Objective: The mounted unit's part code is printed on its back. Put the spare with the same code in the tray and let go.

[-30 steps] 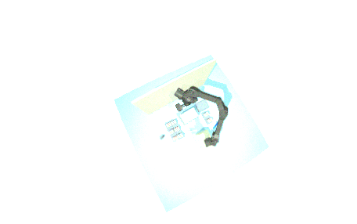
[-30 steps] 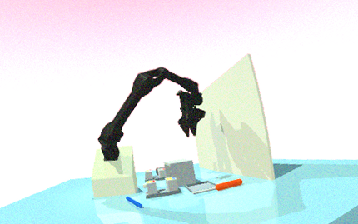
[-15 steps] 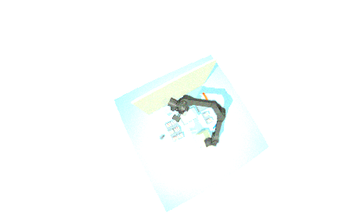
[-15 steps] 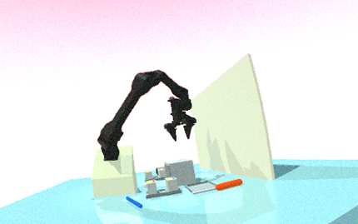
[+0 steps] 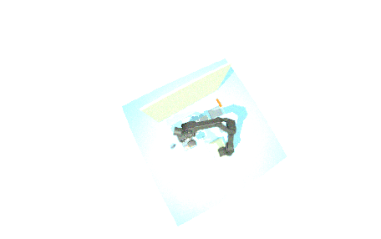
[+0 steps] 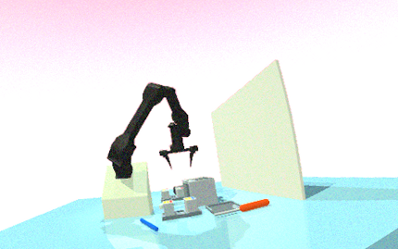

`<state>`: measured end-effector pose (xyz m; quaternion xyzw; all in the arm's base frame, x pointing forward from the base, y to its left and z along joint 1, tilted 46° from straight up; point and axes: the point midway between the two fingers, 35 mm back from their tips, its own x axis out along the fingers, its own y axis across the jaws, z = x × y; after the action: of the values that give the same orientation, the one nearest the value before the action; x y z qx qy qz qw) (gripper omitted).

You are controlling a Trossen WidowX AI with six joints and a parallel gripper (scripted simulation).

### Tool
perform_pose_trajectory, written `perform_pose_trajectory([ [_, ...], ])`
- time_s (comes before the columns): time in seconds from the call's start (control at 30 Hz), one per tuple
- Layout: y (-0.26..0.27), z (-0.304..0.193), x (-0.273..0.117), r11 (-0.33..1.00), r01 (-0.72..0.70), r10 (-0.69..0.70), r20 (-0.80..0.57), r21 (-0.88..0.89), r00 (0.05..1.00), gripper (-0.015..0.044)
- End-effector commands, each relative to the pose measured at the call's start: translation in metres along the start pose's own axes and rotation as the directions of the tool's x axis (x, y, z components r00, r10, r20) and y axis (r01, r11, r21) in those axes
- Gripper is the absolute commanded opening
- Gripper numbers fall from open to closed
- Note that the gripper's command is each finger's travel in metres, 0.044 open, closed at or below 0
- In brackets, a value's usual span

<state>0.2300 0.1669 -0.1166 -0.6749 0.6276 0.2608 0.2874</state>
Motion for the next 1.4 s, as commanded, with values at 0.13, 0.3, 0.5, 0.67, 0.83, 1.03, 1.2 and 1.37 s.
perform_pose_trajectory([
  [0.13,0.014,0.004,0.011,0.994,-0.011,0.01,-0.01,-0.113,1.0,0.044],
  [0.3,0.014,0.003,0.019,0.994,-0.011,0.01,-0.01,-0.113,1.0,0.0387],
  [0.5,0.017,0.001,0.051,0.994,-0.01,0.009,-0.012,-0.113,1.0,0.03],
  [0.67,0.017,0.001,0.051,0.994,-0.01,0.009,-0.012,-0.113,1.0,0.03],
  [0.83,0.017,0.001,0.052,0.994,-0.01,0.009,-0.012,-0.113,1.0,0.03],
  [1.03,0.017,0.002,0.06,0.994,-0.01,0.009,-0.012,-0.113,1.0,0.03],
  [1.2,0.016,0.002,0.068,0.994,-0.01,0.009,-0.012,-0.113,1.0,0.03],
  [1.37,0.016,0.002,0.077,0.994,-0.01,0.008,-0.012,-0.113,1.0,0.03],
])
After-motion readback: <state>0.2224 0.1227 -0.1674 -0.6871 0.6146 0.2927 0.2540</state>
